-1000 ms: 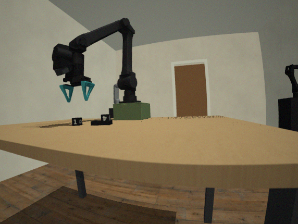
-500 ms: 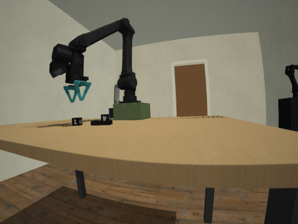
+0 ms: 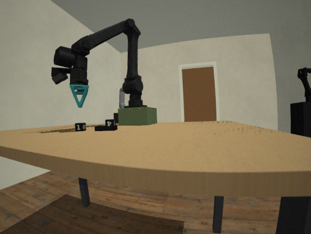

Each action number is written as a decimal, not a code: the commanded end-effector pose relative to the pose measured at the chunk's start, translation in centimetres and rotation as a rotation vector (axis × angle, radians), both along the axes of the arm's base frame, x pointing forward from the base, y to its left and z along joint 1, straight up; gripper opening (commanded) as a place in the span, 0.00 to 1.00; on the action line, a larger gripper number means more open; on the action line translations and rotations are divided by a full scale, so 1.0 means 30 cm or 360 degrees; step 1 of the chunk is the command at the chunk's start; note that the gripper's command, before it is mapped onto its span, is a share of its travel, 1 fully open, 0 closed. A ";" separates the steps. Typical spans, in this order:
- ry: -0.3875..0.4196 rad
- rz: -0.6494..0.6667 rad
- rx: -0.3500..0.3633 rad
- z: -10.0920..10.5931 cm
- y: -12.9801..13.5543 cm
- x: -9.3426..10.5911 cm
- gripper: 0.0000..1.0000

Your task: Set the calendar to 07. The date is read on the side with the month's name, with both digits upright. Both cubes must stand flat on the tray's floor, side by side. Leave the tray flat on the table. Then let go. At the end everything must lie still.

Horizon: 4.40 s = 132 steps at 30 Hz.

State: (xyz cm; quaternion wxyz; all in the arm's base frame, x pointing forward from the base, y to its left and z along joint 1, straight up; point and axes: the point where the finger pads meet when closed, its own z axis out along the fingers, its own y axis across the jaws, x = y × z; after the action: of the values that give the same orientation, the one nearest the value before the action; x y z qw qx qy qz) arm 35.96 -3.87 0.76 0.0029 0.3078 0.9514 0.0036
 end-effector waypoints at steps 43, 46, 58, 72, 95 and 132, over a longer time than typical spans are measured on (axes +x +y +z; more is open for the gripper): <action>-0.0048 -0.0825 0.0004 0.007 -0.022 0.065 0.46; -0.0048 -0.0825 0.0004 0.007 -0.022 0.065 0.46; -0.0048 -0.0826 0.0004 0.004 -0.022 0.063 0.46; 0.0001 -0.0823 -0.0003 -0.051 -0.012 0.012 0.46; 0.0002 -0.0810 -0.0003 -0.156 0.000 0.012 0.46; 0.0005 -0.0805 -0.0004 -0.199 0.006 0.010 0.46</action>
State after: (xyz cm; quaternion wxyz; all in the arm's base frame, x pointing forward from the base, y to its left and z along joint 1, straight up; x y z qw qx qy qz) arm 36.42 -4.03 -4.55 0.0042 0.5357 0.8444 0.0044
